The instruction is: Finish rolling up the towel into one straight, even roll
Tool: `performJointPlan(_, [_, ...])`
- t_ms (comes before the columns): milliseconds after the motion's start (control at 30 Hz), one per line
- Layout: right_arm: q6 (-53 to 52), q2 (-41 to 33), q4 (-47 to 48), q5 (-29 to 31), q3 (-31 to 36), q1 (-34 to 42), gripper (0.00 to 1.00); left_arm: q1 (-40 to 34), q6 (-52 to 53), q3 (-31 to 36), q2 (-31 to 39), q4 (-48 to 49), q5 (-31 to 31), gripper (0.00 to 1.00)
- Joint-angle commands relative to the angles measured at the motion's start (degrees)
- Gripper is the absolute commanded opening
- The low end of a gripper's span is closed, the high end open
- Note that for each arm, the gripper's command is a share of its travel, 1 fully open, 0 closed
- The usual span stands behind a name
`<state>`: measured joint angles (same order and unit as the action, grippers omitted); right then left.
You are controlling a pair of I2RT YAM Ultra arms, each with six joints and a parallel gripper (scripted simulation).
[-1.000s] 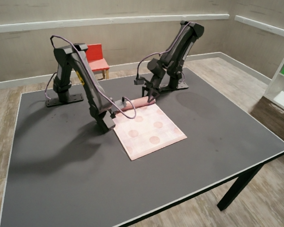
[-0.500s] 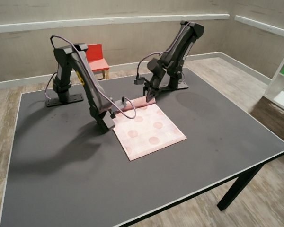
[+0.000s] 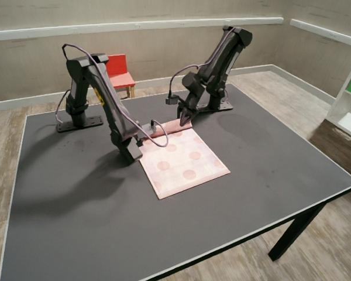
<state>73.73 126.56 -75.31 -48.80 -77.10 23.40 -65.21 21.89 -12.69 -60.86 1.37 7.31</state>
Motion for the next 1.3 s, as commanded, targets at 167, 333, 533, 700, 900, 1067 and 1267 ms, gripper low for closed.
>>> performJointPlan(167, [0.69,0.3,0.03,0.49,-0.86,-0.14,0.29,-0.49,-0.31,0.34,-0.49,1.06,0.28,0.23])
performJointPlan(333, [0.69,-0.02,-0.42,0.49,-1.0,-0.14,0.42,-0.49,-0.31,0.34,-0.49,1.06,0.28,0.23])
performJointPlan(533, [0.67,-0.86,-1.72,0.49,-1.45,-0.14,0.68,-0.49,-0.31,0.34,-0.49,1.06,0.28,0.23])
performJointPlan(700, [0.77,-1.09,-2.43,0.54,-1.81,-0.23,0.85,-0.44,-0.32,0.32,-0.49,1.02,0.19,0.23])
performJointPlan(900, [2.44,-0.83,-5.4,1.46,-3.87,-1.74,0.85,0.76,-0.46,-0.15,-0.44,0.16,-1.66,0.23])
performJointPlan(1067, [5.84,0.08,-11.73,3.25,-8.84,-4.91,0.85,4.08,-0.87,-1.4,-0.45,-2.05,-6.72,0.23])
performJointPlan(1267, [6.74,-0.85,-14.69,4.65,-12.13,-8.02,0.85,10.09,-1.37,-3.8,-1.49,-5.68,-15.85,0.23])
